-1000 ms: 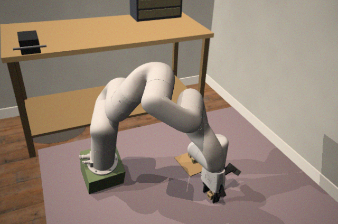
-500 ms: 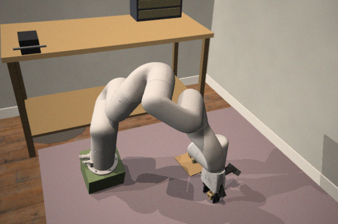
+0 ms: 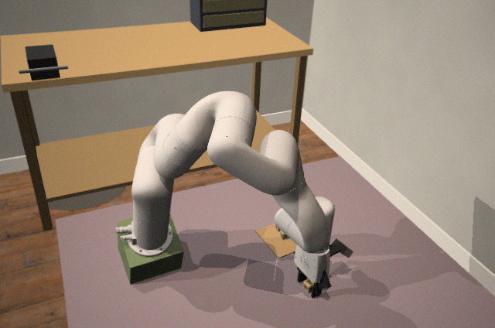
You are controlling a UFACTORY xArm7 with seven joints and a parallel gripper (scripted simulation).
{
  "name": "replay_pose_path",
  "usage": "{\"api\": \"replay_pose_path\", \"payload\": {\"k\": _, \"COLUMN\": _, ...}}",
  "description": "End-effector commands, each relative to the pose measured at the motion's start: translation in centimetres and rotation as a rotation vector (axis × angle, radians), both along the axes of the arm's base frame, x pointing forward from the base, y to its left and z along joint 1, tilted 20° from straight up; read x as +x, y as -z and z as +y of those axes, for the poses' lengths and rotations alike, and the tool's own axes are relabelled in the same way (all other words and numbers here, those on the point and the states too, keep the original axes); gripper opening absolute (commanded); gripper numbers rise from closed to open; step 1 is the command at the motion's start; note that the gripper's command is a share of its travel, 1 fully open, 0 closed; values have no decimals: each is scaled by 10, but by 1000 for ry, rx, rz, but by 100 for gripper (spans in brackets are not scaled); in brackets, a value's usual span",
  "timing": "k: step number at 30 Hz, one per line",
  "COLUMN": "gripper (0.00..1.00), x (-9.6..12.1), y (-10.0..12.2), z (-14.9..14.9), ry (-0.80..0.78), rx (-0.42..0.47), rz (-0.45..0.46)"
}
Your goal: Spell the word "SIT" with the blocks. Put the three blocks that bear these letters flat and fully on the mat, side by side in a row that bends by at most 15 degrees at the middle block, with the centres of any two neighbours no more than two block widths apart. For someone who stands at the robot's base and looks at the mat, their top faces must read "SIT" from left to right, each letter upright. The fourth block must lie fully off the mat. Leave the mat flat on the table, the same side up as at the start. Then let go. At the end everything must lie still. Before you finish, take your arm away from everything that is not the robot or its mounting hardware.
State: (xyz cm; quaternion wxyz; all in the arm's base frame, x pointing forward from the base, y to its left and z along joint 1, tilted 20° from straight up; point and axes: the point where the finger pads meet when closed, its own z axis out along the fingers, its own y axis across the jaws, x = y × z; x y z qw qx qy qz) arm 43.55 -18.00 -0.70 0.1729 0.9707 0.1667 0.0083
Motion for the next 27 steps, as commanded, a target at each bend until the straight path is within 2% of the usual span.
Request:
{"api": "replay_pose_path", "payload": {"k": 1, "gripper": 63, "x": 2, "y": -1, "z": 0, "ry": -1, "rx": 0, "rz": -3}}
{"api": "replay_pose_path", "payload": {"k": 6, "gripper": 63, "x": 2, "y": -1, "z": 0, "ry": -1, "rx": 0, "rz": -3}}
{"api": "replay_pose_path", "payload": {"k": 7, "gripper": 42, "x": 2, "y": -1, "z": 0, "ry": -1, "rx": 0, "rz": -3}}
{"api": "replay_pose_path", "payload": {"k": 23, "gripper": 42, "x": 2, "y": -1, "z": 0, "ry": -1, "rx": 0, "rz": -3}}
{"api": "replay_pose_path", "payload": {"k": 24, "gripper": 21, "x": 2, "y": -1, "z": 0, "ry": -1, "rx": 0, "rz": -3}}
{"api": "replay_pose_path", "payload": {"k": 27, "gripper": 21, "x": 2, "y": -1, "z": 0, "ry": -1, "rx": 0, "rz": -3}}
